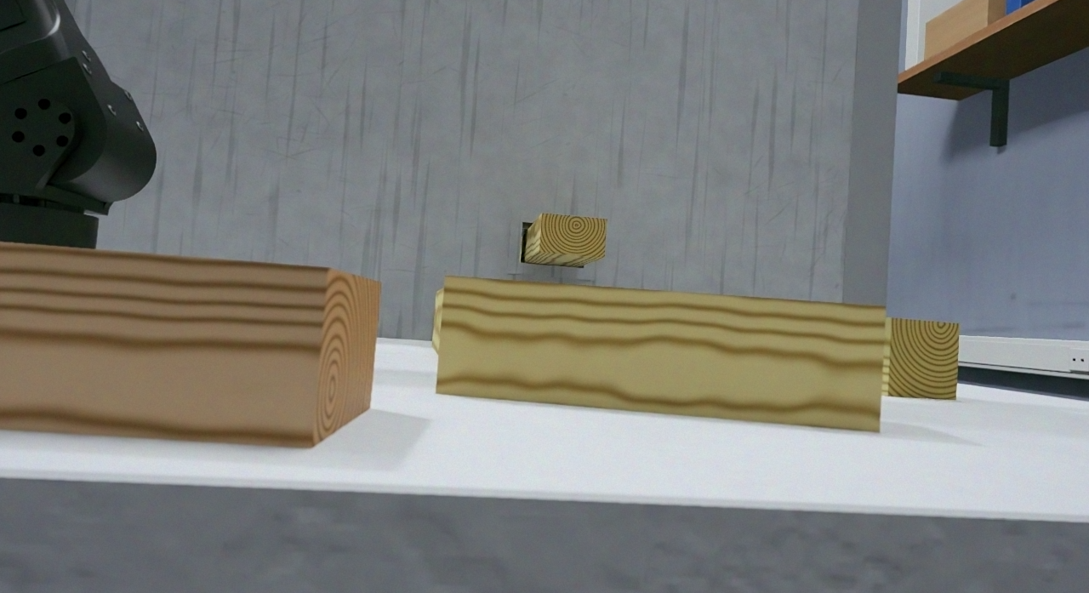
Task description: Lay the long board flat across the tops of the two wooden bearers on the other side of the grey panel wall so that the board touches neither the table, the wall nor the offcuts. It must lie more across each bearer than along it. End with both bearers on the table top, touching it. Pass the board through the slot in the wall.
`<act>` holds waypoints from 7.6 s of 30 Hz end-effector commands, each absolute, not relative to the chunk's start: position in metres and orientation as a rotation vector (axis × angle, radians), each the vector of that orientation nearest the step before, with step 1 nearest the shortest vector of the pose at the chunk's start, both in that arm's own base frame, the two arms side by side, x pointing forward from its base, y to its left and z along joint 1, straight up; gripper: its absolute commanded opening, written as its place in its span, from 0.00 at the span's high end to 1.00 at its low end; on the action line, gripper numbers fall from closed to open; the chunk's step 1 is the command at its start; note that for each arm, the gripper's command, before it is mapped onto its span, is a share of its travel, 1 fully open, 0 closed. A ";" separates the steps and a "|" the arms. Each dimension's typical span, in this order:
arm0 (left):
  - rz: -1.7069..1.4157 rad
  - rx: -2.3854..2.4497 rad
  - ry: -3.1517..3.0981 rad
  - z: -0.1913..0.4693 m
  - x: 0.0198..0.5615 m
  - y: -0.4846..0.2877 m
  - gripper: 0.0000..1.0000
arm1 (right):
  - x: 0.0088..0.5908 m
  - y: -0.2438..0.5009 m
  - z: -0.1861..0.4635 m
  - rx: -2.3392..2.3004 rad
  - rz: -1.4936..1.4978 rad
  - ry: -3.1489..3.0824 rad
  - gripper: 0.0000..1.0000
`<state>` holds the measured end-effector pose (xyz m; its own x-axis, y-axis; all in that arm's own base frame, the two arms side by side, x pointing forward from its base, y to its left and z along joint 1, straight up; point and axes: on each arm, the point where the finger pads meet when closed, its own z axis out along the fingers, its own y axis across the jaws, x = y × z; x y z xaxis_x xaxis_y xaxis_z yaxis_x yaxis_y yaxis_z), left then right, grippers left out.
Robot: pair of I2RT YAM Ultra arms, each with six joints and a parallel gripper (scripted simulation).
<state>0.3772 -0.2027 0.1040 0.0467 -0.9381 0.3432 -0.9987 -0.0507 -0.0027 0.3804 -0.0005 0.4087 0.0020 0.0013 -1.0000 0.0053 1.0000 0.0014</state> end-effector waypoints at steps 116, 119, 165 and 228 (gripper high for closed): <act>0.471 2.004 -1.965 0.176 0.379 -0.190 0.28 | 0.377 0.005 0.410 -0.007 0.009 1.572 0.00; 0.540 1.901 -1.946 0.170 0.380 -0.177 0.28 | 0.377 0.005 0.410 -0.007 0.009 1.572 0.00; 0.806 1.799 -1.735 0.136 0.374 -0.109 0.28 | 0.377 0.005 0.410 -0.007 0.009 1.572 0.00; 0.838 1.779 -1.736 0.127 0.381 -0.164 1.00 | 0.377 0.005 0.410 -0.007 0.009 1.572 0.00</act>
<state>0.3742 -0.1522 0.1033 0.0365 -0.6992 0.7140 -0.9988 -0.0493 0.0028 0.3804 -0.0005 0.4087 0.0020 0.0013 -1.0000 0.0053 1.0000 0.0014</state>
